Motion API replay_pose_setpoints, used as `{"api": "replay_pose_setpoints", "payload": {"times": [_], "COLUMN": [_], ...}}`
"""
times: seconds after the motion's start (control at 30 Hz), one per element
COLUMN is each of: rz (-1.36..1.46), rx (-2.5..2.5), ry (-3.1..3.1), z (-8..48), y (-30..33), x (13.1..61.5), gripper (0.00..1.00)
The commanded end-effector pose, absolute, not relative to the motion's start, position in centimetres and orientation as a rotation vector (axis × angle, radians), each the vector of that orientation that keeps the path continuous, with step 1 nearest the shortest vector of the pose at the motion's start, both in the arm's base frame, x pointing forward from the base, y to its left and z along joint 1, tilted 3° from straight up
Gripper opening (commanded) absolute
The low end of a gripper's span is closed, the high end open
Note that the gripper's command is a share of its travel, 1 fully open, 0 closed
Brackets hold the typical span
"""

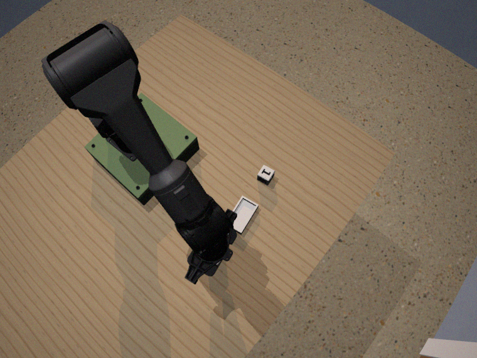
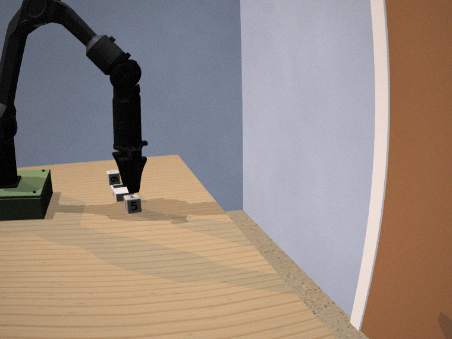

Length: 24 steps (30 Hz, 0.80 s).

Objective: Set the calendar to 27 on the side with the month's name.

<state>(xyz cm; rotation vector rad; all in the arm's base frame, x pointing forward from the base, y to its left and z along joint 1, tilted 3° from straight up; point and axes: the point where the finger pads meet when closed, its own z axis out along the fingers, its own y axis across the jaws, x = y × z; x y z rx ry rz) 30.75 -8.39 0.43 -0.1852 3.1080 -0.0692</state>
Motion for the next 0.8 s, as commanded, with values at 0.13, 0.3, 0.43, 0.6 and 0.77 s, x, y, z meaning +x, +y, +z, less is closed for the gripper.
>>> {"api": "replay_pose_setpoints", "payload": {"times": [0.13,0.3,0.43,0.6,0.77], "rz": [-0.069,-0.069,-0.069,-0.069,-0.069], "rx": [-0.183,-0.183,-0.183,-0.183,-0.183], "ry": [3.111,3.110,3.110,3.110,3.110], "z": [-0.23,-0.40,-0.41,-0.42,-0.42], "y": [-8.45,-8.46,-8.47,-8.47,-8.47], "x": [30.70,30.73,30.73,30.73,30.73], "gripper": [0.60,0.60,0.60,0.60,0.60]}}
